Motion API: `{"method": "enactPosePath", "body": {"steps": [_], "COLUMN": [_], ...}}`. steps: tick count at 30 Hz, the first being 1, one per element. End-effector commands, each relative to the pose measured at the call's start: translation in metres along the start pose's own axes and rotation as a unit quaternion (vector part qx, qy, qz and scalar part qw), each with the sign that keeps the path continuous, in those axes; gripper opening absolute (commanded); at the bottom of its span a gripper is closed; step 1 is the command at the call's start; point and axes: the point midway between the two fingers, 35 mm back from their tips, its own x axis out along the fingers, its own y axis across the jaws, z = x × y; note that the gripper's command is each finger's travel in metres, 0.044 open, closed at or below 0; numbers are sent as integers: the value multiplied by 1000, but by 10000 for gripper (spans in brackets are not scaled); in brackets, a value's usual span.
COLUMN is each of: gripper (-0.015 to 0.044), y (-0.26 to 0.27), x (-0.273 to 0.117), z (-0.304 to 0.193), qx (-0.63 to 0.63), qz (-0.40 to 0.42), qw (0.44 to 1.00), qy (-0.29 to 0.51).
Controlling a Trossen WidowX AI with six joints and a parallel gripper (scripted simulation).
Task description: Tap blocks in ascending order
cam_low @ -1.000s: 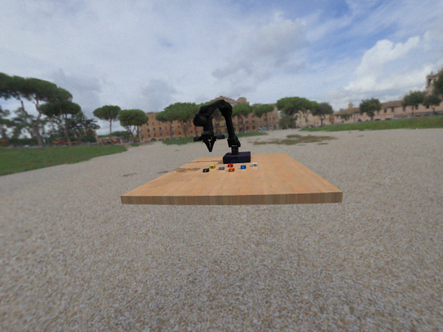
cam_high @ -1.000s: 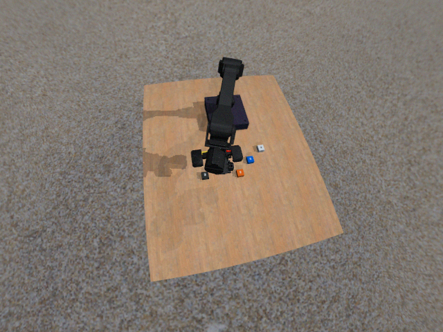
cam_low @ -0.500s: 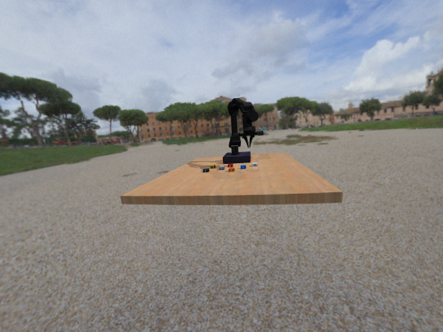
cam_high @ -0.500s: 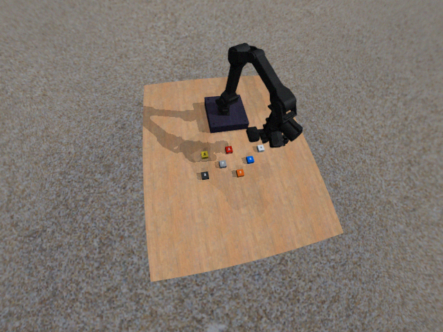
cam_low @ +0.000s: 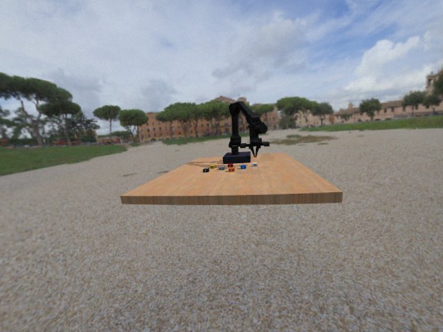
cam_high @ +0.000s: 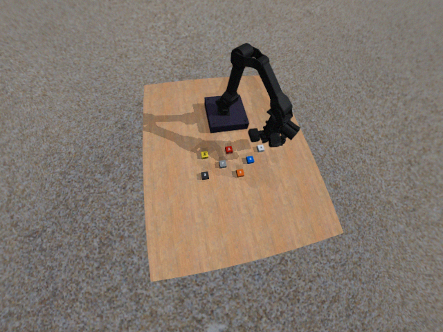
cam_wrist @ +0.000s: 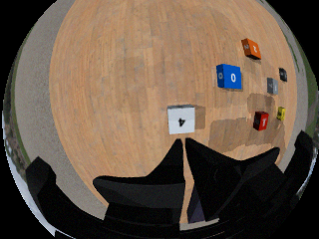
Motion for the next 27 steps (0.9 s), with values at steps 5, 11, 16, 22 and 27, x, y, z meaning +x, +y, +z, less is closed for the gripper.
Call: {"method": "enactPosePath", "body": {"steps": [5, 11, 16, 22, 27], "gripper": [20, 20, 20, 20, 20], "y": [-1, -1, -1, -1, -1], "x": [12, 20, 28, 38, 41], "z": [-1, 0, 0, -1, -1], "qx": [2, 2, 2, 2, 2], "qz": [0, 0, 0, 0, 0], "qw": [1000, 1000, 1000, 1000, 1000], "qy": [-4, -4, -4, -4, -4]}}
